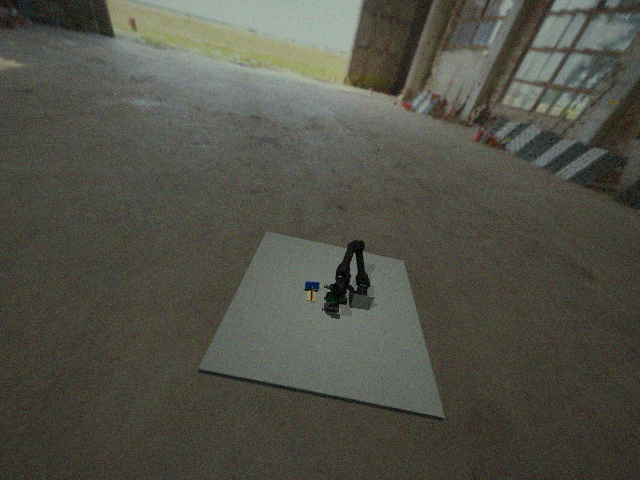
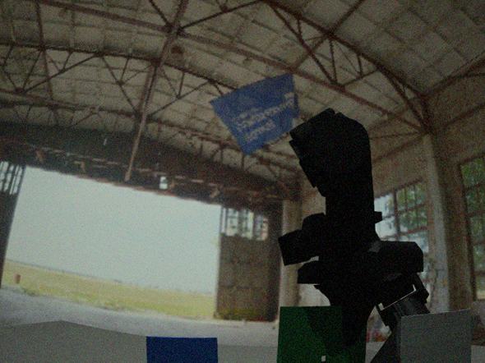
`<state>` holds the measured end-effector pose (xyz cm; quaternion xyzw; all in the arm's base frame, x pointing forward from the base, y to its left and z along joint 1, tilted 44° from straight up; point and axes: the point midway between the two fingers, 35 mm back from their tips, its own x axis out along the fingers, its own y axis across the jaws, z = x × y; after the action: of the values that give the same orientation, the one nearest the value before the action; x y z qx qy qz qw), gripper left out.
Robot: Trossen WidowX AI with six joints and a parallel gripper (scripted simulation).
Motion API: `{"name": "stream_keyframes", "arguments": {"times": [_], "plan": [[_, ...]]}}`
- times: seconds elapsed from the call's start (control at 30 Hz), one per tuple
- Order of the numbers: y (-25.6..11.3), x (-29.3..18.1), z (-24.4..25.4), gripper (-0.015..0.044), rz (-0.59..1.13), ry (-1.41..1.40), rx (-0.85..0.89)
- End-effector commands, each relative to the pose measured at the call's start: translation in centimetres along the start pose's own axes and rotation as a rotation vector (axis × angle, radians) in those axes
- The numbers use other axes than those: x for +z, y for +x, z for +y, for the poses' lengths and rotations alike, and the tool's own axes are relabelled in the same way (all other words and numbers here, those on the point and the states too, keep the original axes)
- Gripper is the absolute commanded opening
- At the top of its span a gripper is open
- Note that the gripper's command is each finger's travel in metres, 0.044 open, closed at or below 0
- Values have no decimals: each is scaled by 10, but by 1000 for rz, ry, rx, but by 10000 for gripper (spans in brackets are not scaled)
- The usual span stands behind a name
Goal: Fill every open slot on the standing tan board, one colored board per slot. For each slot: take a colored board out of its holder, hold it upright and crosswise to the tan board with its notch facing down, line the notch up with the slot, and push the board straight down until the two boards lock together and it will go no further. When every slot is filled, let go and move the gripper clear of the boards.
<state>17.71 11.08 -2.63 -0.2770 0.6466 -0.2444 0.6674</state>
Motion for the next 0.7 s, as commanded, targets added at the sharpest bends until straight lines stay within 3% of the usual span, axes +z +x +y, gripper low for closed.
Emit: {"name": "stream_keyframes", "arguments": {"times": [0.0,0.67], "plan": [[-10,1,1,0,0,6,7],[-21,25,-8,0,2,20,23]]}}
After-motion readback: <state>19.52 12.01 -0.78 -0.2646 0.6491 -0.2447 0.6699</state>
